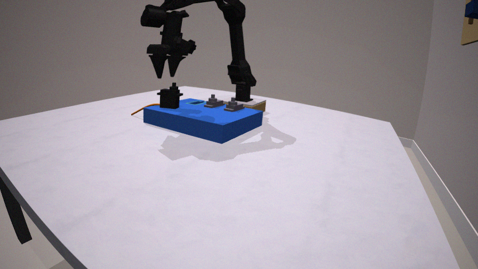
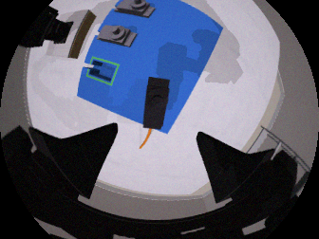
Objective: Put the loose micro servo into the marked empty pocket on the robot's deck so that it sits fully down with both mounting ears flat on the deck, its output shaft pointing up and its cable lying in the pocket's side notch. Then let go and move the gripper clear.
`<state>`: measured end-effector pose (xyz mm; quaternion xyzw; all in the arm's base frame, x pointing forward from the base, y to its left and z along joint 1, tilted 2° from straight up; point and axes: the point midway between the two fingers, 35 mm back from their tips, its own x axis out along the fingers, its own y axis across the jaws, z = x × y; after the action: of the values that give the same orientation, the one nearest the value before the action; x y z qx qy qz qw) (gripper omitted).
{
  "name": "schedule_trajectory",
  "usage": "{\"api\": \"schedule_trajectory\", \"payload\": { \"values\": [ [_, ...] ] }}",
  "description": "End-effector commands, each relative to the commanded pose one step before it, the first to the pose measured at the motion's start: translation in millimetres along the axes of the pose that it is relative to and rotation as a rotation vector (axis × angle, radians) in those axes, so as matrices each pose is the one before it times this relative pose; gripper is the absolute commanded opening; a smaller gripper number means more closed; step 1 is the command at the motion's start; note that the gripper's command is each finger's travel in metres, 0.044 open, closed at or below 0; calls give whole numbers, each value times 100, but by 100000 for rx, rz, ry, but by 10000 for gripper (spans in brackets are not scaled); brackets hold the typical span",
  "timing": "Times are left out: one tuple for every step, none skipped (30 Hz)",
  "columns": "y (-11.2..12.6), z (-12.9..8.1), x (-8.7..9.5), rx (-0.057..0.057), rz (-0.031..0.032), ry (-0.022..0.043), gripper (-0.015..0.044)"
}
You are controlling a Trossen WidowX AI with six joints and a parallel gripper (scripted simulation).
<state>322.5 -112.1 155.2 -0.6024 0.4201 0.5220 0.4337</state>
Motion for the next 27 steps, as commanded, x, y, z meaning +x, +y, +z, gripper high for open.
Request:
{"api": "schedule_trajectory", "payload": {
  "values": [
    [448, -136, 275, 2139, 3222, -3129, 440],
    [0, 0, 0, 0, 0, 0, 440],
    [0, 0, 0, 0, 0, 0, 440],
    [-4, -3, 106, 0, 0, 0, 440],
    [-7, -5, 181, 0, -1, 1, 440],
    [-8, -5, 269, 0, -1, 1, 440],
    [-7, -5, 380, 0, -1, 1, 440],
    [-3, -2, 395, 0, 0, 0, 440],
    [3, 2, 435, 0, 0, 0, 440],
    [4, 2, 431, 0, 1, 0, 440],
    [0, -2, 282, 0, 0, 0, 440],
    [-11, -10, 96, 0, -1, 1, 440],
    [-12, -10, 0, 0, -1, 1, 440],
    [-11, -9, 0, 0, -1, 1, 440],
    [-1, 0, 25, 0, 0, 0, 440],
    [-1, -1, 50, 0, 0, 0, 440],
    [-2, -1, 76, 0, 0, 0, 440],
    [-2, -1, 95, 0, 0, 0, 440],
    [-2, -2, 115, 0, 0, 0, 440],
    [-2, -1, 136, 0, 0, 0, 440],
    [-2, -1, 152, 0, 0, 0, 440],
    [-1, -1, 159, 0, 0, 0, 440],
    [0, 0, 161, 0, 0, 0, 440],
    [0, 0, 161, 0, 0, 0, 440],
    [1, 1, 161, 0, 0, 0, 440],
    [2, 1, 161, 0, 0, 0, 440],
    [3, 2, 161, 0, 1, 0, 440]
  ]
}}
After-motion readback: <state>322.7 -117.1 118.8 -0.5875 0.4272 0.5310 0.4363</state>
